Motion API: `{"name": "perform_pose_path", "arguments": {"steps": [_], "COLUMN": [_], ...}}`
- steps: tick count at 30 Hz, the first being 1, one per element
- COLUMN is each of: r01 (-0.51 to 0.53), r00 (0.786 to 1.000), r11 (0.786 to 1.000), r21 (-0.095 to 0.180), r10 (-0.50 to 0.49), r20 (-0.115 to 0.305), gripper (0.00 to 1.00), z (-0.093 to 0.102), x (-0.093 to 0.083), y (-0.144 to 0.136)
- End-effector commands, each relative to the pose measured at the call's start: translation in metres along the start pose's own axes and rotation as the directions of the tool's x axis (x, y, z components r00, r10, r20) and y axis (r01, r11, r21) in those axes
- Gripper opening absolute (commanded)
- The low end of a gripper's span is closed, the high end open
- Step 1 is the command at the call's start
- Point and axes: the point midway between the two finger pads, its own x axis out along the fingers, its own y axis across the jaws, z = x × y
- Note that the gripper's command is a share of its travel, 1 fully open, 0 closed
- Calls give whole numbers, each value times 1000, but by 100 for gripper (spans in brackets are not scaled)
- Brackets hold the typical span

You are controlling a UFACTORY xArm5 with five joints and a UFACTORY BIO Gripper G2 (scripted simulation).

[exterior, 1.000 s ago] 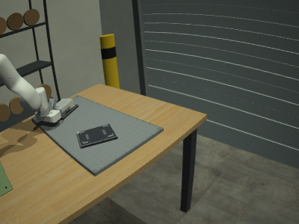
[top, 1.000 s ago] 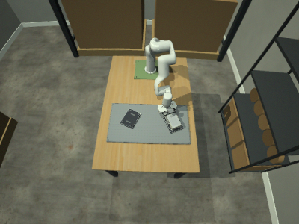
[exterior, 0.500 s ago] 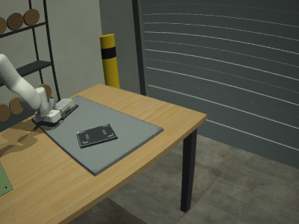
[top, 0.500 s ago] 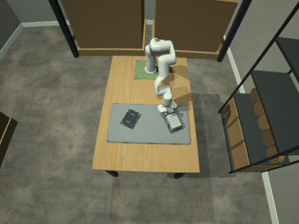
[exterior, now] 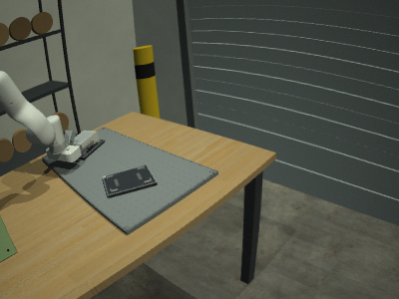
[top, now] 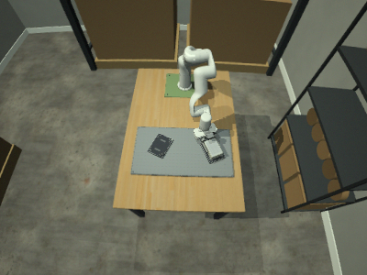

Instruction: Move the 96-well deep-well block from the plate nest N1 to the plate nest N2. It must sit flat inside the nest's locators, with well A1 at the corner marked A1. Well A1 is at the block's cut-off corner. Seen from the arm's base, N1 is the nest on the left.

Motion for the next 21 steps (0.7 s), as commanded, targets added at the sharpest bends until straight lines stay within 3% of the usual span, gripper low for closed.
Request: {"name": "perform_pose_path", "arguments": {"steps": [1, 21], "r01": [0, 0], "r00": [1000, 1000], "r11": [1000, 1000], "r21": [0, 0], "r10": [0, 0], "r20": [4, 4], "gripper": [0, 0], "z": [6, 16], "x": [1, 1], "y": [0, 0]}}
